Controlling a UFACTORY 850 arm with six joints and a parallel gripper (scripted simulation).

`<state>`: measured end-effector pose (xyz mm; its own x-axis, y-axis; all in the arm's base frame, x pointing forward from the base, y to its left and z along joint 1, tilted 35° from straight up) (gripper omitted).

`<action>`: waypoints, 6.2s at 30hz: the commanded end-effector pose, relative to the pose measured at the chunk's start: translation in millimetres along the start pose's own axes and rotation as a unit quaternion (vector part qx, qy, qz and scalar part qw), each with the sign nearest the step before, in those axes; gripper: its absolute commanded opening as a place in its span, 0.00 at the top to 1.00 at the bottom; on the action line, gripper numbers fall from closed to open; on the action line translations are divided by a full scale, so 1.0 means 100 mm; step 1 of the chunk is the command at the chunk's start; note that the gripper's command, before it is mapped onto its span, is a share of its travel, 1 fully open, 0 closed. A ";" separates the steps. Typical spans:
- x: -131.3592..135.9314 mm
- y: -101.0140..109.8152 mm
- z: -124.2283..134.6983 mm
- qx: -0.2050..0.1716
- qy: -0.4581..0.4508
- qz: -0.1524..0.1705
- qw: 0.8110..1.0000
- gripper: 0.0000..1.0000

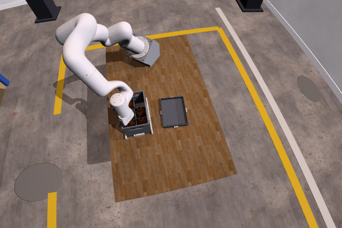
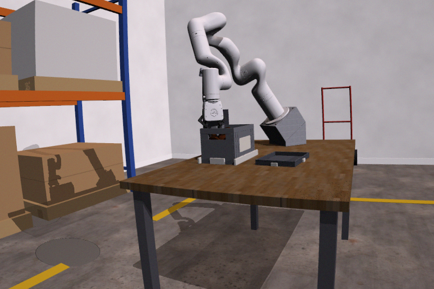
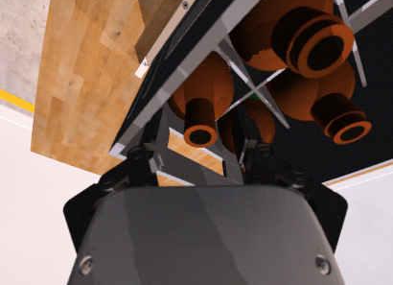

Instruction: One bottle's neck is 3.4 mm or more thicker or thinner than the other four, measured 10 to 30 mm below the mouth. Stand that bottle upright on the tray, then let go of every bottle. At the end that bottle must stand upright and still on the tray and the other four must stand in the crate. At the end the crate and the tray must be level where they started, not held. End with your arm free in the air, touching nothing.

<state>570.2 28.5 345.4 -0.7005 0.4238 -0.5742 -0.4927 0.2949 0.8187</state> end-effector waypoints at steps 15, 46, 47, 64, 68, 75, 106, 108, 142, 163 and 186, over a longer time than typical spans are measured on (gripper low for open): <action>-0.01 0.24 0.00 -0.001 0.000 -0.001 1.000 0.35; 0.00 0.86 0.00 -0.001 0.000 -0.001 1.000 0.35; 0.00 0.86 0.00 -0.001 0.000 -0.001 1.000 1.00; 0.00 0.86 0.00 -0.001 0.000 -0.001 1.000 1.00; 0.00 0.86 0.00 -0.001 0.000 -0.001 1.000 1.00; 0.00 0.86 0.00 -0.001 0.000 -0.001 1.000 1.00; 0.58 0.86 0.65 0.000 0.000 -0.001 1.000 0.35; 0.58 0.86 0.65 0.000 0.000 -0.001 1.000 0.35; 0.58 0.86 0.65 0.000 0.000 -0.001 1.000 0.35; 0.58 0.70 0.65 0.000 0.000 -0.001 1.000 0.35; 0.58 0.45 0.66 0.000 0.000 -0.001 1.000 0.35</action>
<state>539.0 123.4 351.8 -0.7006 0.4237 -0.5741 -0.4925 0.2950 0.8187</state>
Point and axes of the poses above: the point where the finger pads meet when closed, its own y axis back along the fingers, its own x axis across the jaws, z = x × y, the point moved 5 cm from there along y, back along the fingers, and after that the axes turned 3 degrees about y, right-handed, at the moved point
